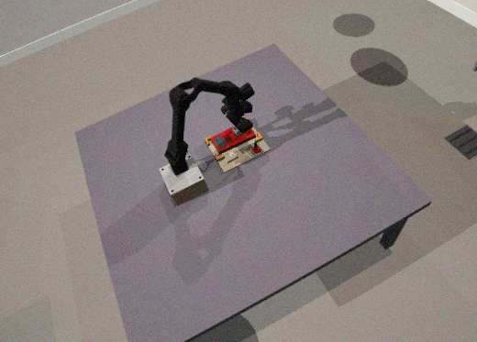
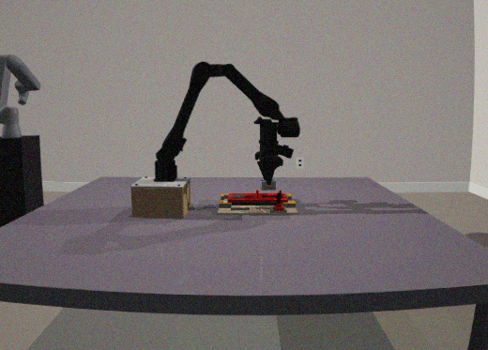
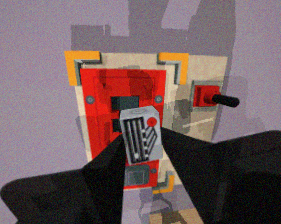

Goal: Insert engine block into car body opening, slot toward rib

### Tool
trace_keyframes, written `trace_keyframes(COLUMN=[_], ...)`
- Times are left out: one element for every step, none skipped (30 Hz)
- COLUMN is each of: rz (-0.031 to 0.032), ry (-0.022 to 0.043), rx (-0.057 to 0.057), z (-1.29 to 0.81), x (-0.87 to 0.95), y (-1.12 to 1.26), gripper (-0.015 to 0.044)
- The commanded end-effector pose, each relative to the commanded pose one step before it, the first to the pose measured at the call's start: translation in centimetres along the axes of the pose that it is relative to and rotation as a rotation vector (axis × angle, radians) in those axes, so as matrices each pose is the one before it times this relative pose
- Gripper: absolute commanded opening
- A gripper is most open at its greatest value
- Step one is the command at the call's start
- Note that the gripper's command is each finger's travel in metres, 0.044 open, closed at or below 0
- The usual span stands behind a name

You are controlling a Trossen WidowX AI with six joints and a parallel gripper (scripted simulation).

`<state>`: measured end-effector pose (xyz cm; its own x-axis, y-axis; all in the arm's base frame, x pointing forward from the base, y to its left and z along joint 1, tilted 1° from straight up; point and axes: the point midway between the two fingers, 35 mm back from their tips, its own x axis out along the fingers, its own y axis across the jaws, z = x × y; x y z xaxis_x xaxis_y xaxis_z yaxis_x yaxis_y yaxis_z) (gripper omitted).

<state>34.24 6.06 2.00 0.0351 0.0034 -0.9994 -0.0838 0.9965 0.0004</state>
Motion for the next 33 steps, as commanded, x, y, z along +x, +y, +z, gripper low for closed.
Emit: trace_keyframes(rz=[-0.00235,0.00021,0.00013,0.00004,0.00000,0.00000,0.00000,0.00000,0.00000,0.00000,0.00000,0.00000,0.00000,0.00000,0.00000,0.00000,0.00000,0.00000,0.00000,0.00000,0.00000,0.00000,0.00000,0.00000,0.00000,0.00000,0.00000,0.00000,-0.00001,-0.00001,-0.00001,-0.00001,0.00000], ry=[-0.00311,-0.00004,-0.00002,-0.00001,-0.00001,-0.00002,-0.00001,-0.00001,0.00000,0.00000,0.00000,0.00000,0.00000,0.00000,0.00000,0.00000,0.00000,0.00000,0.00000,0.00000,0.00000,0.00000,0.00000,0.00000,0.00000,0.00000,-0.00001,-0.00001,-0.00001,-0.00001,-0.00001,-0.00001,-0.00001], rx=[0.1082,0.0213,0.0128,0.0043,0.0043,0.0094,0.0127,0.0109,0.0079,0.0030,0.0046,0.0065,0.0034,0.0000,0.0000,0.0000,0.0000,0.0000,0.0000,0.0000,0.0000,0.0000,0.0000,0.0000,-0.0049,-0.0092,-0.0140,-0.0198,-0.0214,-0.0240,-0.0273,-0.0249,-0.0155], z=[0.518,0.040,0.020,0.006,0.010,0.022,0.009,0.008,0.006,0.002,-0.002,-0.003,-0.002,0.000,0.000,0.000,0.000,0.000,0.000,0.000,0.000,0.000,0.000,0.000,0.000,0.005,0.008,0.011,0.012,0.013,0.014,0.013,0.008], x=[0.533,0.102,0.061,0.020,-0.003,-0.006,-0.006,-0.005,-0.003,-0.001,0.005,0.007,0.004,0.000,0.000,0.000,0.000,0.000,0.000,0.000,0.000,0.000,0.000,0.000,0.000,0.001,0.001,0.001,0.001,0.001,0.002,0.001,0.001], y=[1.169,0.249,0.150,0.050,-0.002,-0.005,-0.001,-0.001,0.000,0.000,-0.001,-0.002,-0.001,0.000,0.000,0.000,0.000,0.000,0.000,0.000,0.000,0.000,0.000,0.000,0.000,-0.002,-0.003,-0.005,-0.006,-0.007,-0.008,-0.008,-0.005], gripper=[0.0000,0.0000,0.0000,0.0000,0.0026,0.0053,0.0079,0.0105,0.0131,0.0157,0.0159,0.0159,0.0159,0.0159,0.0159,0.0159,0.0159,0.0159,0.0159,0.0159,0.0159,0.0159,0.0159,0.0159,0.0159,0.0159,0.0159,0.0159,0.0159,0.0159,0.0159,0.0159,0.0159])
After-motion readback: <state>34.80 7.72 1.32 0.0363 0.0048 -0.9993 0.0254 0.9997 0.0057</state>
